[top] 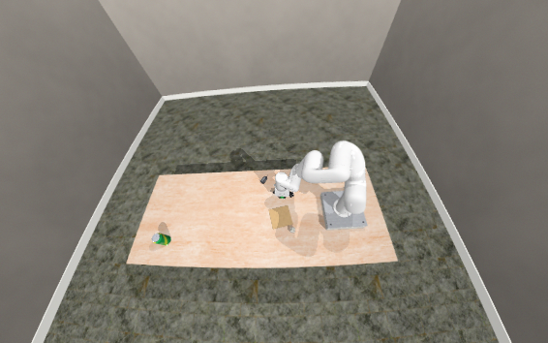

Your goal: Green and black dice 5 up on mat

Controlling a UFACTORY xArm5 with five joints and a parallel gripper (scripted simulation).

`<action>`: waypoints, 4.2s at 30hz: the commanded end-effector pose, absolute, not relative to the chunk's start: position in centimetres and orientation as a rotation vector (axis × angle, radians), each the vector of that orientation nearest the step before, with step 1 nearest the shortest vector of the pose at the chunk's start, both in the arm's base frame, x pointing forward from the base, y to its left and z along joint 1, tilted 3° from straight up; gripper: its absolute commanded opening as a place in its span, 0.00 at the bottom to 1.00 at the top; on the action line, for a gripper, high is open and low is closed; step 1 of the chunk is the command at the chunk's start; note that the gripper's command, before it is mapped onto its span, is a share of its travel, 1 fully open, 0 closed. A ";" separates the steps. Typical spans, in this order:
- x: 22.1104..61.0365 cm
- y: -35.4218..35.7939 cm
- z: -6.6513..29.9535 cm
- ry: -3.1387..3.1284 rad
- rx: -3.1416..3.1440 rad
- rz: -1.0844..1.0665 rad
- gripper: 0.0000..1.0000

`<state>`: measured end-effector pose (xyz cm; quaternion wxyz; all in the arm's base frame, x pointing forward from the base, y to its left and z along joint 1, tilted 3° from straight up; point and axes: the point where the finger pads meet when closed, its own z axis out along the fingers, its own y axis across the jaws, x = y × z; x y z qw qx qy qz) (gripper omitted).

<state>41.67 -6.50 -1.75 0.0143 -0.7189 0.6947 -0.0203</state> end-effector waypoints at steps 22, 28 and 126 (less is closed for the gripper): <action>41.8 -6.5 -1.6 2.161 -2.237 -0.067 0.27; 41.7 -6.5 -0.7 2.161 -2.237 -0.067 0.27; 42.3 -6.9 6.9 3.080 0.239 -0.007 0.27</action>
